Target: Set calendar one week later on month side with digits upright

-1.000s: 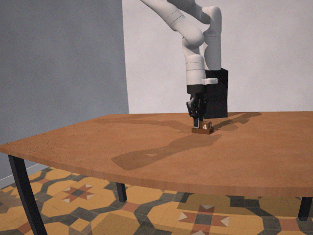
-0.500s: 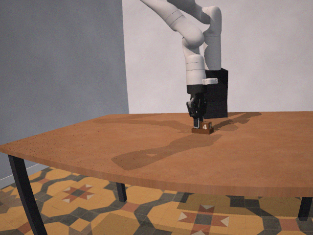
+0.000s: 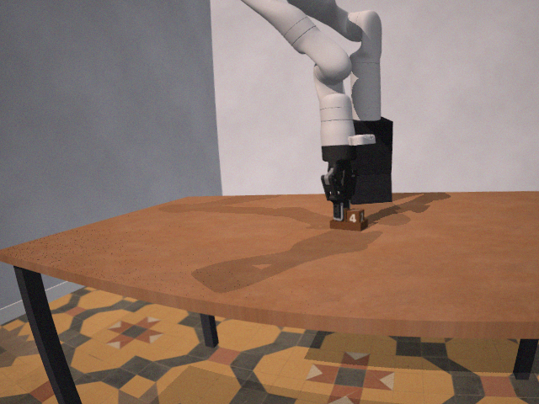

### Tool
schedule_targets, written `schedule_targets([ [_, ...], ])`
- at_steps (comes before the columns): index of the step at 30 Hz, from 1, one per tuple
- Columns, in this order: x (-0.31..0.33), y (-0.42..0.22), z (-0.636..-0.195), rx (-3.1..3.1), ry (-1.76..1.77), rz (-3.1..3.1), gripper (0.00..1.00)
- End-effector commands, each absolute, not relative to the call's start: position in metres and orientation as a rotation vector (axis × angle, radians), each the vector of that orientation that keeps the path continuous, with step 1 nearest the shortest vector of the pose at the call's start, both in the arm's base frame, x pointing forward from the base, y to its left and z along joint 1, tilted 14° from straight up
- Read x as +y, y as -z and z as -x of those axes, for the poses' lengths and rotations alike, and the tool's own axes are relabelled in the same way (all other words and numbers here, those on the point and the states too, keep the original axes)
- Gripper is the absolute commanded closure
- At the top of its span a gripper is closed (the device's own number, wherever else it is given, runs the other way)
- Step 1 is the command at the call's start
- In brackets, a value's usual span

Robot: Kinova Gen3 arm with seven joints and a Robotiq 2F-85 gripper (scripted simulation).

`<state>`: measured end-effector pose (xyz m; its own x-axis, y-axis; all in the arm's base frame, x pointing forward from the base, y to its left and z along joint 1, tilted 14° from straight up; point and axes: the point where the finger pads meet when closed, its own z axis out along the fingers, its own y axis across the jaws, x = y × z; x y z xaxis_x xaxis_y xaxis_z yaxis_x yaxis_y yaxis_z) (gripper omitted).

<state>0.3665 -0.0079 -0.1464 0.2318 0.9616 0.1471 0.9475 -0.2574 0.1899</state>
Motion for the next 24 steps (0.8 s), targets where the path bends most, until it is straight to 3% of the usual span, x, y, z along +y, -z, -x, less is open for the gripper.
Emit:
schedule_targets([
  [1,-0.008,0.1459,-0.3668,1.876,-0.362,-2.417,0.74],
  [23,-0.008,0.1459,-0.3668,1.876,-0.362,-2.417,0.74],
  [24,-0.008,0.1459,-0.3668,1.876,-0.362,-2.417,0.7],
])
